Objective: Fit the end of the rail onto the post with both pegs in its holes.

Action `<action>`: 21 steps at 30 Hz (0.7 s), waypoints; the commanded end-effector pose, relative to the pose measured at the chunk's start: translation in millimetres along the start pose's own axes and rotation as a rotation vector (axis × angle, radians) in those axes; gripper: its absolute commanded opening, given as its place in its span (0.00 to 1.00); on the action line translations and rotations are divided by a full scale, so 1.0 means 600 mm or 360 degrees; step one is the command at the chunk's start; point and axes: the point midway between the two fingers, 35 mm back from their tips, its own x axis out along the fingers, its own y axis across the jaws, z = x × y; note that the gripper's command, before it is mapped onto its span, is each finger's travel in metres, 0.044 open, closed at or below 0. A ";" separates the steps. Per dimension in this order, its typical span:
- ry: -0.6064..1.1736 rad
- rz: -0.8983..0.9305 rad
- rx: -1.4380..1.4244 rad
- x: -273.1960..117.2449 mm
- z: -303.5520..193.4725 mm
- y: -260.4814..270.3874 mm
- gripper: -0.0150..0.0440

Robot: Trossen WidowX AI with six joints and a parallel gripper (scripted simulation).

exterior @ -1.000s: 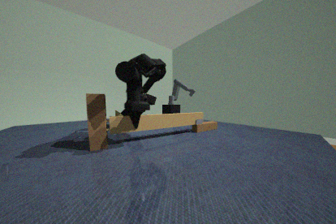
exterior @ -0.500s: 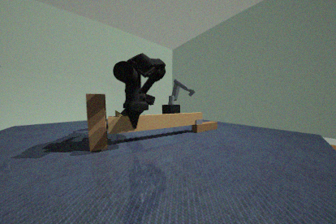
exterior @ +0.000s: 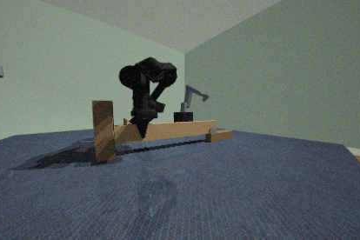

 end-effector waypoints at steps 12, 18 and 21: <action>0.0000 0.0000 0.0000 0.000 -0.003 0.000 0.57; 0.0000 0.0000 0.0000 0.000 -0.003 0.000 0.83; 0.0000 0.0000 0.0000 0.000 -0.003 0.000 0.97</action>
